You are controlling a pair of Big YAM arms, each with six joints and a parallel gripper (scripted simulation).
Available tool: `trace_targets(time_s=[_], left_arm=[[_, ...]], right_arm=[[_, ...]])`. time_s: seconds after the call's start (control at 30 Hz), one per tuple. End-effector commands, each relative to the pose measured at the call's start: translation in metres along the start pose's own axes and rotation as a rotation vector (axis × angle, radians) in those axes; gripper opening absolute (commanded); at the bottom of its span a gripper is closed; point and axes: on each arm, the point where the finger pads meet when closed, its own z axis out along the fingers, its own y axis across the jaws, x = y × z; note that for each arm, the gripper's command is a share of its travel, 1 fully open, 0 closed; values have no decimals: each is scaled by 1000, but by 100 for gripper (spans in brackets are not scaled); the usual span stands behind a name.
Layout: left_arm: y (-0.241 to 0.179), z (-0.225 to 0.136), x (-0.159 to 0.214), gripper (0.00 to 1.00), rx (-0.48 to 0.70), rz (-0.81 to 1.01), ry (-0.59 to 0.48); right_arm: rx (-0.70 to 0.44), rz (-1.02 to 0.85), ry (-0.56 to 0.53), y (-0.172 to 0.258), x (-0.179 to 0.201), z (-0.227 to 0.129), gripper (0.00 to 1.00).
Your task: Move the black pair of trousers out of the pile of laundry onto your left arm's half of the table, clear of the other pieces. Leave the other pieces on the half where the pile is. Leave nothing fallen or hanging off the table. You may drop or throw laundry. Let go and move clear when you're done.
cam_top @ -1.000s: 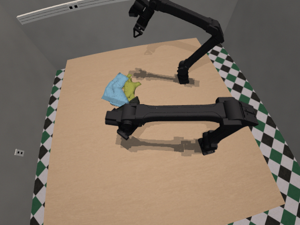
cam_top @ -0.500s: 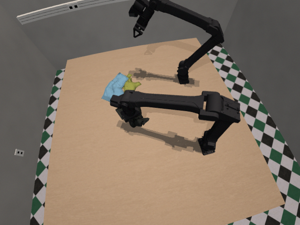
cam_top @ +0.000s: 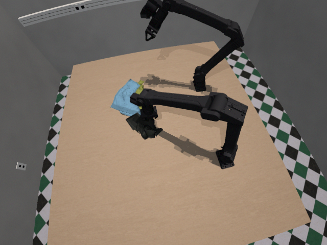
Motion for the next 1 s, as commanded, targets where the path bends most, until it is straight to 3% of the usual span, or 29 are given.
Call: trace_targets(time_s=[0.0,0.07,0.1,0.23,0.5,0.6,0.67,0.7,0.8,0.9,0.97], left_arm=[[26,-17,-13,60,-42,36,-24],[28,-15,-10,60,-41,20,-18],[30,-30,-8,60,-63,11,-35],[-9,23,-12,60,25,12,23],[-9,21,-12,60,22,23,17],[15,0,-19,60,-27,11,-23],[14,0,-18,60,-21,11,-18],[19,-21,-18,60,-58,14,-44],[23,-36,-19,60,-82,18,-65],[24,-34,-19,60,-78,19,-62],[21,-13,-17,60,-47,16,-37]], right_arm=[[-12,-5,-72,7,-26,-27,92],[-12,-5,-72,7,-26,-27,92],[-12,-5,-72,7,-26,-27,92],[-12,-5,-72,7,-26,-27,92],[-12,-5,-72,7,-26,-27,92],[-12,-5,-72,7,-26,-27,92],[-12,-5,-72,7,-26,-27,92],[-12,-5,-72,7,-26,-27,92],[-12,-5,-72,7,-26,-27,92],[-12,-5,-72,7,-26,-27,92],[-12,-5,-72,7,-26,-27,92]])
